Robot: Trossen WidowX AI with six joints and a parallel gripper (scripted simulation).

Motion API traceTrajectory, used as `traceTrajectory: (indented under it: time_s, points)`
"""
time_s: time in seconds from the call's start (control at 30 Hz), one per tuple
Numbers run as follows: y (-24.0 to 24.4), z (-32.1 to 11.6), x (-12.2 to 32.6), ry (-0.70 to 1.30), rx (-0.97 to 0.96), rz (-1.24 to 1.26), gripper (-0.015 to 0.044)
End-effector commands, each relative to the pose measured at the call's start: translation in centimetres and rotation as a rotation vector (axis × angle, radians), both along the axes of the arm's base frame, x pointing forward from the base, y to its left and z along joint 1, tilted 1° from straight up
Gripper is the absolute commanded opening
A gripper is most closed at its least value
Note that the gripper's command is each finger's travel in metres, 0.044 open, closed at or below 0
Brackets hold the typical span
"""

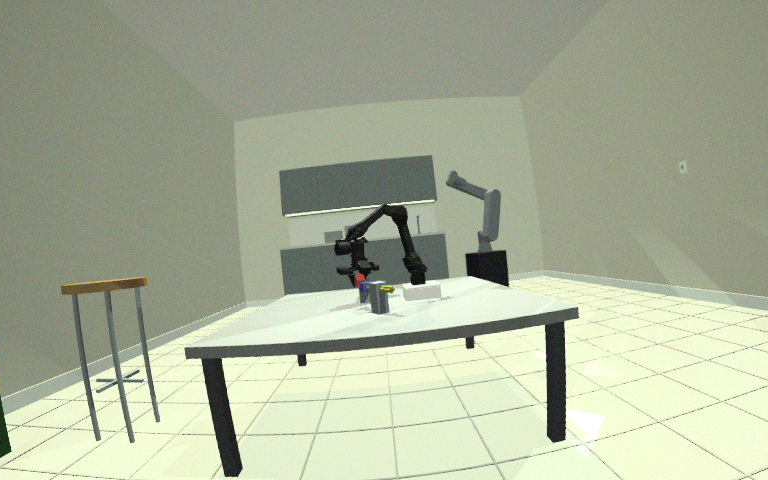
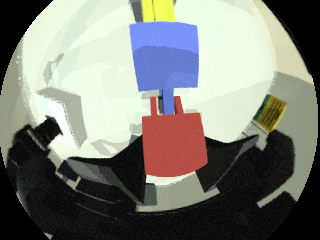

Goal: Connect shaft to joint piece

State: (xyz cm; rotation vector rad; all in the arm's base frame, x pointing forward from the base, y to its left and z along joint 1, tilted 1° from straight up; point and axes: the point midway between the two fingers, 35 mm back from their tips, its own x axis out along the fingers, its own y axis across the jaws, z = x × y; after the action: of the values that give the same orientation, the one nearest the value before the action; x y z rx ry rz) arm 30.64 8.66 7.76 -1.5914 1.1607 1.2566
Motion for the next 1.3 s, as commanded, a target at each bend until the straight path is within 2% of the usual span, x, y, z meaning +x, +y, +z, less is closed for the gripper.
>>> traceTrajectory:
  time_s: [0.0, 0.07, 0.27, 1.27]
  points:
    - [0.0, 0.0, 0.0, 0.0, 0.0, 0.0, 0.0042]
    - [0.0, 0.0, 0.0, 0.0, 0.0, 0.0, 0.0]
    - [-0.1, -0.1, 0.0, 0.004, 0.013, -0.007, 0.0]
    - [-1.2, -1.8, -0.6, 0.08, 0.424, -0.208, 0.0]
